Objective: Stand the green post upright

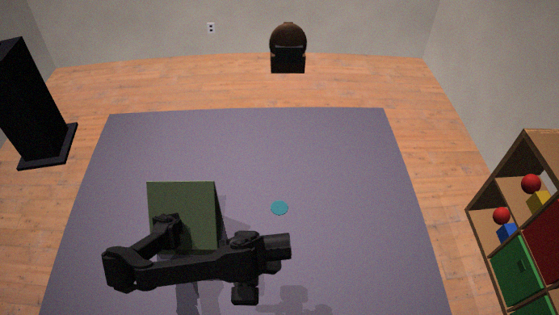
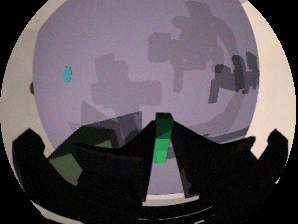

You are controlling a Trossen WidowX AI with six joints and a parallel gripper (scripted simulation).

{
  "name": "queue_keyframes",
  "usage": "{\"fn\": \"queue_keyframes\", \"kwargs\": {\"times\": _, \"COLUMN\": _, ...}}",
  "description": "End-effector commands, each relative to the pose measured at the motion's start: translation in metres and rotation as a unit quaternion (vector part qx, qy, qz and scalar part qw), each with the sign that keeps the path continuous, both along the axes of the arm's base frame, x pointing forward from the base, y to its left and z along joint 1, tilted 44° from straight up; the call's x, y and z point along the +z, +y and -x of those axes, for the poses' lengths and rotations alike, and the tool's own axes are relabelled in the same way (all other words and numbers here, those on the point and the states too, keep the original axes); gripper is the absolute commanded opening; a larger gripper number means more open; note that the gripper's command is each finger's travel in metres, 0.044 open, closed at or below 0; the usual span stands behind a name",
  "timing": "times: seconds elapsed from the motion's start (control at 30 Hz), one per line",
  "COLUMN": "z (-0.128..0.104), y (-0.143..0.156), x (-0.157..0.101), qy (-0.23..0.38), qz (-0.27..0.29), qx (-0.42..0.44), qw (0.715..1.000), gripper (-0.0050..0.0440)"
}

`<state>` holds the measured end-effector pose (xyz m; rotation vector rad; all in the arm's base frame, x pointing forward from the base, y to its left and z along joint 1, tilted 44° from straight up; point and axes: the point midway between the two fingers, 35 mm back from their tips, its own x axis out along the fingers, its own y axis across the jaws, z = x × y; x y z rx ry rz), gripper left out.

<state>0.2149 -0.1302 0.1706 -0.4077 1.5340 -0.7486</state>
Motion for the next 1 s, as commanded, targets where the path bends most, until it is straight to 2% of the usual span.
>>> {"fn": "queue_keyframes", "kwargs": {"times": 0.0, "z": -0.011, "y": 0.005, "x": -0.003, "qy": 0.014, "qz": -0.007, "qx": 0.019, "qw": 1.000, "gripper": 0.0022}}
{"fn": "queue_keyframes", "kwargs": {"times": 0.3, "z": -0.035, "y": 0.019, "x": -0.014, "qy": 0.052, "qz": -0.019, "qx": 0.064, "qw": 0.996, "gripper": 0.0022}}
{"fn": "queue_keyframes", "kwargs": {"times": 0.97, "z": -0.073, "y": 0.047, "x": -0.039, "qy": 0.119, "qz": -0.035, "qx": 0.140, "qw": 0.982, "gripper": 0.0022}}
